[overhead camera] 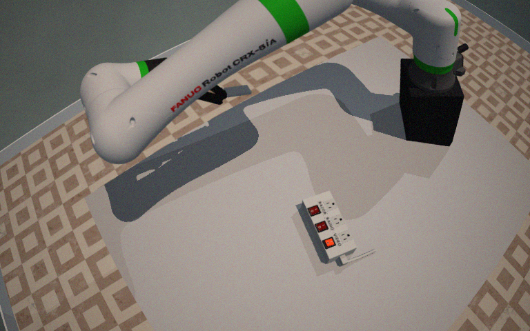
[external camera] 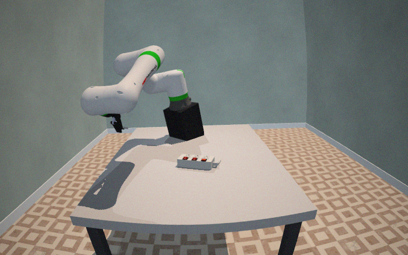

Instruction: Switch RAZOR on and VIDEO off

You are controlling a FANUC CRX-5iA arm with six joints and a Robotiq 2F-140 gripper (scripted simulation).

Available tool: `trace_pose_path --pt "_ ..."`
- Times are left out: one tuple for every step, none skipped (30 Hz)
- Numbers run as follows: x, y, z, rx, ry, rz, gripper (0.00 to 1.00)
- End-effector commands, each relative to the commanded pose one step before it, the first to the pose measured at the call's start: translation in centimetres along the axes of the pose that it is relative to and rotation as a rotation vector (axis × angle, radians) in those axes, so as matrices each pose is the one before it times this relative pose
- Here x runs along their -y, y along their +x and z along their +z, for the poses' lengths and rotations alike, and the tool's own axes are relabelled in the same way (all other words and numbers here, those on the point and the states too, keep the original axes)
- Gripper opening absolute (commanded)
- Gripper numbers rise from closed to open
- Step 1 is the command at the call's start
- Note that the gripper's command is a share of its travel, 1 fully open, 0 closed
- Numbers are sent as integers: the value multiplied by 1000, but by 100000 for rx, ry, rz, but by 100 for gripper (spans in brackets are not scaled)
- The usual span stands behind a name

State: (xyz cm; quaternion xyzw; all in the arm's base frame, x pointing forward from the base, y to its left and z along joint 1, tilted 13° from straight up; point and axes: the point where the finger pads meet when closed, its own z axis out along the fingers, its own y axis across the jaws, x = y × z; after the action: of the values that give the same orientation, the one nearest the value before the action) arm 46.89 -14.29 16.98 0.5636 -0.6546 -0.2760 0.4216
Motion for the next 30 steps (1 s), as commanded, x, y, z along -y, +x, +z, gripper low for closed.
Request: trace_pose_path --pt "-10 3 -14 0 44 16 100" --pt "0 0 0 0 0 0 100" --pt "0 0 0 0 0 0 100" --pt "0 0 0 0 0 0 100" --pt "0 0 0 0 0 0 100" --pt "0 0 0 0 0 0 100" --pt "0 0 0 0 0 0 100" --pt "0 0 0 0 0 0 100" --pt "0 0 0 0 0 0 100" --pt "0 0 0 0 0 0 100" --pt "0 0 0 0 0 0 100" --pt "0 0 0 0 0 0 100" --pt "0 0 0 0 0 0 100" --pt "0 0 0 0 0 0 100" --pt "0 0 0 0 0 0 100" --pt "0 0 0 0 0 0 100" --pt "0 0 0 0 0 0 100" --pt "4 -5 0 -7 19 31 100" --pt "24 -34 0 -47 127 209 100" --pt "62 -89 1 -120 327 536 100" --pt "112 -164 2 -215 603 986 100" --pt "171 -258 4 -318 942 1531 100" --pt "234 -367 7 -413 1332 2144 100" --pt "293 -490 10 -482 1760 2800 100" --pt "343 -625 15 -506 2214 3476 100" --pt "377 -771 21 -465 2678 4150 100" --pt "390 -923 29 -345 3136 4804 100" --pt "375 -1078 39 -134 3568 5419 100" --pt "0 0 0 0 0 0 100" --pt "328 -1231 51 175 3950 5982 100"
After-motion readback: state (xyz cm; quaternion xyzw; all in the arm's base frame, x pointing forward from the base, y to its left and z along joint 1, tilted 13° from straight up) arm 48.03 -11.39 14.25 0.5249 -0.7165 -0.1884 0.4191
